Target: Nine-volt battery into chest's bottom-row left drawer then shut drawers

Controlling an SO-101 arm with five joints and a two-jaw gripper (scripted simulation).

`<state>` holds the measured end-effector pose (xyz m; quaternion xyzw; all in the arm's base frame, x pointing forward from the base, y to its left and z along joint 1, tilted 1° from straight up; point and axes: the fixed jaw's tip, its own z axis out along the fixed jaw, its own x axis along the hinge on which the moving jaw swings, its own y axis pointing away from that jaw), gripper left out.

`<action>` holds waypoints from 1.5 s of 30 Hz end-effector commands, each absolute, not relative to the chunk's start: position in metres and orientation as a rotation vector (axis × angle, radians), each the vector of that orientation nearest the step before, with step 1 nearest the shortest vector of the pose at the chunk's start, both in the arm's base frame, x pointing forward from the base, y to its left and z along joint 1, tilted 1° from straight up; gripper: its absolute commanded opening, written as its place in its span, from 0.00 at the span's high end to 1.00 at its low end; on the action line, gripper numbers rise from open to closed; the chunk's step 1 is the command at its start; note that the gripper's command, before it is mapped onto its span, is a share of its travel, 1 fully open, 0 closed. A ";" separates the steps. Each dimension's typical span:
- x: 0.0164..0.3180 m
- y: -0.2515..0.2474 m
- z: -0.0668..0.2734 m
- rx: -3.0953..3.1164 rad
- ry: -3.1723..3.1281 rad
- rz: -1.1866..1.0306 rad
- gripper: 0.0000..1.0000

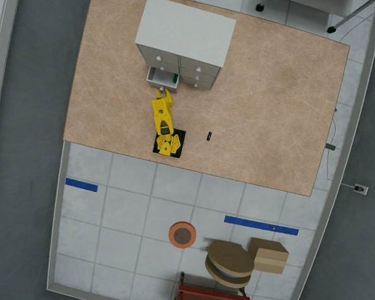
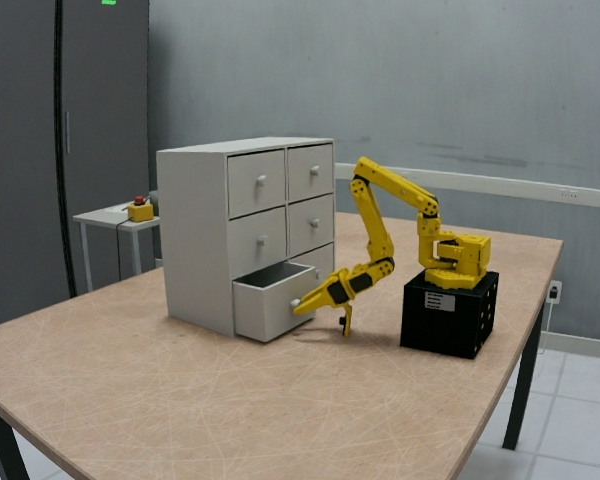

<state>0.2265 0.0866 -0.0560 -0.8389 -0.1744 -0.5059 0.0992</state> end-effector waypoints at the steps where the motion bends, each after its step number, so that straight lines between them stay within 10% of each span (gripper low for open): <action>1: 0.228 0.086 -0.055 -2.479 -0.511 -1.508 0.79; 45: 0.229 0.086 -0.051 -2.479 -0.511 -1.508 0.79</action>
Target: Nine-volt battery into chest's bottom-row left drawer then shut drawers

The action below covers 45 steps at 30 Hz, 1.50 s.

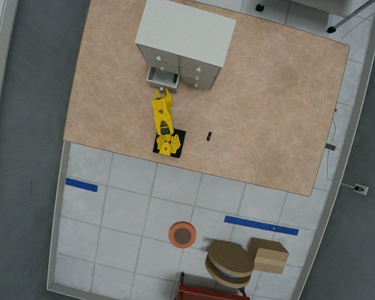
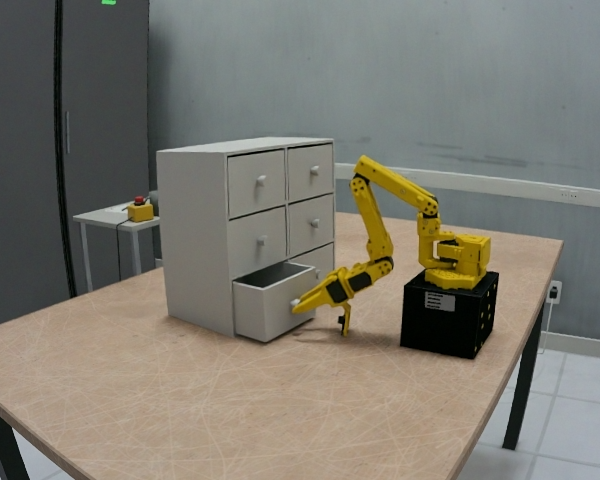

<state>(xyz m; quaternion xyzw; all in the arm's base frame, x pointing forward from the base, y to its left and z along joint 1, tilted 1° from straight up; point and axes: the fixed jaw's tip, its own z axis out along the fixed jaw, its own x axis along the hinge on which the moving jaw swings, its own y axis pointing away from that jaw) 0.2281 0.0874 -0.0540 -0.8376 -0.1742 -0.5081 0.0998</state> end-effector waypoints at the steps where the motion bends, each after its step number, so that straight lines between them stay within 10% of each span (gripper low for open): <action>1: 0.229 0.086 -0.051 -2.479 -0.511 -1.508 0.79; 45: 0.229 0.086 -0.051 -2.479 -0.511 -1.508 0.96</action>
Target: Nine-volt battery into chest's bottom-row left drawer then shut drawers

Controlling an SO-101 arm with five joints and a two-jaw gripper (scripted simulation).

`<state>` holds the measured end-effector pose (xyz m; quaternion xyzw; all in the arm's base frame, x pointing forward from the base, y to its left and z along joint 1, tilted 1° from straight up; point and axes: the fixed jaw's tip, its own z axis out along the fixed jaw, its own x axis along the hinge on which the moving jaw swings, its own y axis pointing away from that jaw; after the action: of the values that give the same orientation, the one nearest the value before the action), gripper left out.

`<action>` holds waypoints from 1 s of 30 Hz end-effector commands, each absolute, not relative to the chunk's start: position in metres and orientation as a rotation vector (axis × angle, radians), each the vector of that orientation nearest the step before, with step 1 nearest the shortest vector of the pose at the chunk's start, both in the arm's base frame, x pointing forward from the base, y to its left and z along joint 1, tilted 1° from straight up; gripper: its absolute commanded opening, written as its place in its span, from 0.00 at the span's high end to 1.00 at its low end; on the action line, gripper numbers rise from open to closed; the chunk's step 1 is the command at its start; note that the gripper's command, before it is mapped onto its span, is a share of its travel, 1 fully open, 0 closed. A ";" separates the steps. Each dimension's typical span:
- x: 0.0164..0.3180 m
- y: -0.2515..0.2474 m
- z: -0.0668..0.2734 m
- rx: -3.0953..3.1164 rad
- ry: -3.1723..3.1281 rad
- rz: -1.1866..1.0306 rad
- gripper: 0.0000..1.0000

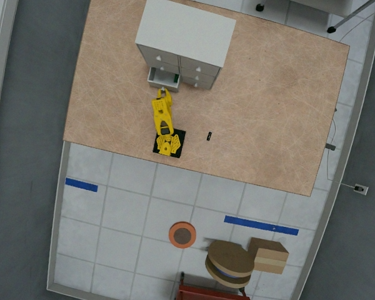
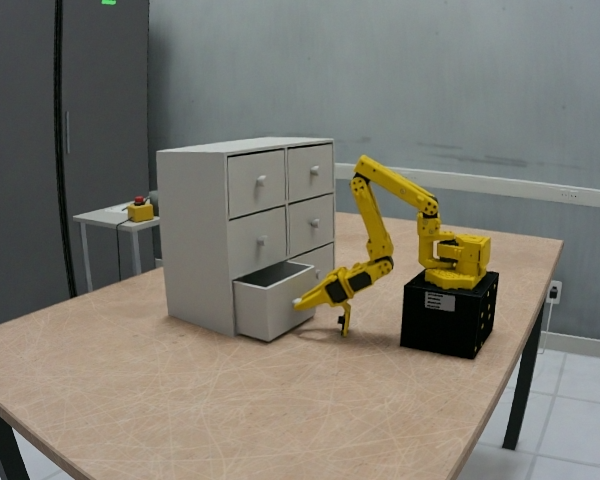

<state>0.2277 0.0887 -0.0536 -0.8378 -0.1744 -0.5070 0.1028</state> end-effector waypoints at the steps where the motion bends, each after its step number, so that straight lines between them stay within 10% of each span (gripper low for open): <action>1: 0.229 0.086 -0.051 -2.479 -0.511 -1.508 0.97; 30: 0.235 0.090 -0.052 -2.476 -0.505 -1.505 1.00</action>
<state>0.2281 0.0888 -0.0539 -0.8402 -0.1751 -0.5031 0.1017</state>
